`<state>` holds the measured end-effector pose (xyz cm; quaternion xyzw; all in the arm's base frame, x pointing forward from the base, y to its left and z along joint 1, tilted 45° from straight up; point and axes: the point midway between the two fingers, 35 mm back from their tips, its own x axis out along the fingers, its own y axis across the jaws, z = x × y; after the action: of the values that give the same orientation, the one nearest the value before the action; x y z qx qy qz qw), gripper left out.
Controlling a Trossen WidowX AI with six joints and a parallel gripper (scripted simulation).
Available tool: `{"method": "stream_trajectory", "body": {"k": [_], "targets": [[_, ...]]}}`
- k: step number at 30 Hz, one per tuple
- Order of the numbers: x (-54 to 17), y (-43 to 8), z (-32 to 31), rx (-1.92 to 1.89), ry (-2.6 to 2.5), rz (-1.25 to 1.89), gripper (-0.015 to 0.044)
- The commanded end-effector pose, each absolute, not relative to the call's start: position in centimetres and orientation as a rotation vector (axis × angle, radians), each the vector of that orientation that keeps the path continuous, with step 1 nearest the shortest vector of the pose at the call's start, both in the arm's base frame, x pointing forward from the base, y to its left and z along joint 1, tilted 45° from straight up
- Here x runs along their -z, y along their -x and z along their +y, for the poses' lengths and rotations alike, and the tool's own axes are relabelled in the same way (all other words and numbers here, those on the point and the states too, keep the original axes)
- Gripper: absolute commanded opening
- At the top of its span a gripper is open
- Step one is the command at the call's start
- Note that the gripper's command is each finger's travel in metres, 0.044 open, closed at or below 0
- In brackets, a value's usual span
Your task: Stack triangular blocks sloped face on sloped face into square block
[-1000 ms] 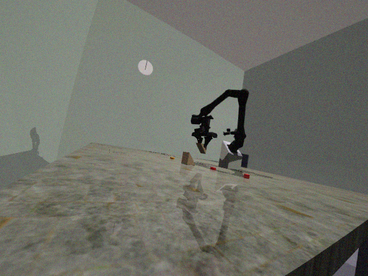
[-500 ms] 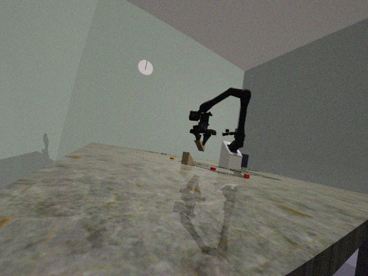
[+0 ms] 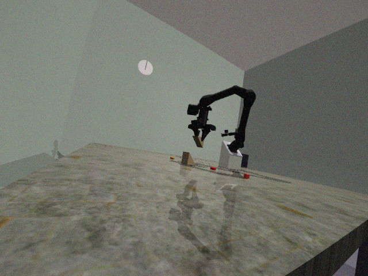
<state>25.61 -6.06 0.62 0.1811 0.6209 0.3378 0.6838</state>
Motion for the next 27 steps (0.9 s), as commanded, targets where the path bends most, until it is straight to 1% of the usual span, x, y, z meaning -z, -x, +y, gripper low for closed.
{"method": "stream_trajectory", "body": {"k": [1, 14, 18, 27], "targets": [[-2.0, -26.6, -5.6, -0.758, -0.405, 1.382, 0.0000], [-6.7, -29.4, -3.1, -0.781, -0.421, 1.370, 0.0000], [-6.5, -29.6, -2.9, -0.781, -0.421, 1.370, 0.0000], [-4.1, -31.4, 0.0, -0.778, -0.419, 1.369, 0.0000]]}}
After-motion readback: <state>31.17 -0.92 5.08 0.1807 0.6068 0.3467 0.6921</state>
